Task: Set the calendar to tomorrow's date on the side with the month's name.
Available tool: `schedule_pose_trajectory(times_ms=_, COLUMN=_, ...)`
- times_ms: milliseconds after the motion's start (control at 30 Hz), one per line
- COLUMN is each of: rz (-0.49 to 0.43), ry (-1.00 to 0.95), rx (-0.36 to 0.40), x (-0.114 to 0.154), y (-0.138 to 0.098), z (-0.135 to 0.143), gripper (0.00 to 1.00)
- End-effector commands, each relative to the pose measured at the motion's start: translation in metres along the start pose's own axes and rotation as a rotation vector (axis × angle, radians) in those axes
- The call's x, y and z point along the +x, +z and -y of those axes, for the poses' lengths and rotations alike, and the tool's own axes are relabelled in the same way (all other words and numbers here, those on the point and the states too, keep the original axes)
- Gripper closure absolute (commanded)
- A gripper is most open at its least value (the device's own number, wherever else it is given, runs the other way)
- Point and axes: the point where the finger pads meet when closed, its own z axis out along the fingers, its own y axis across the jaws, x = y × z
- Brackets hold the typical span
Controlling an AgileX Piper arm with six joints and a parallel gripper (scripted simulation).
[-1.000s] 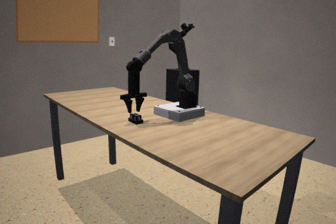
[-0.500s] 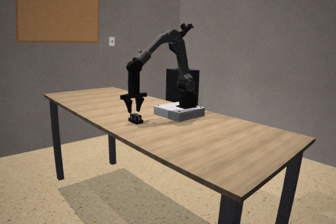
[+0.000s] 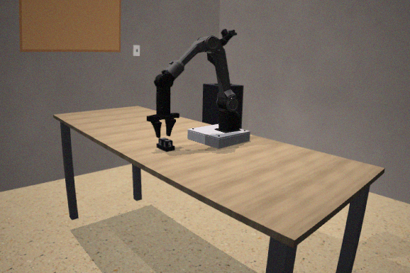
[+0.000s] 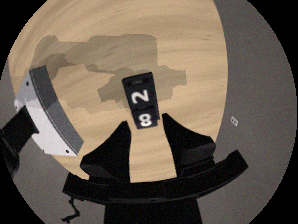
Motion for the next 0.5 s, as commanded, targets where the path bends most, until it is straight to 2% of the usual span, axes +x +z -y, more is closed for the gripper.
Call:
schedule_pose_trajectory(times_ms=0, rz=-0.001, ry=-0.001, rx=0.001, x=0.0003, y=-0.0003, z=-0.0007, gripper=0.39)
schedule_pose_trajectory(times_ms=467, rz=0.0, ry=-0.001, rx=-0.003, x=0.0002, y=0.0026, z=-0.0012, gripper=0.39)
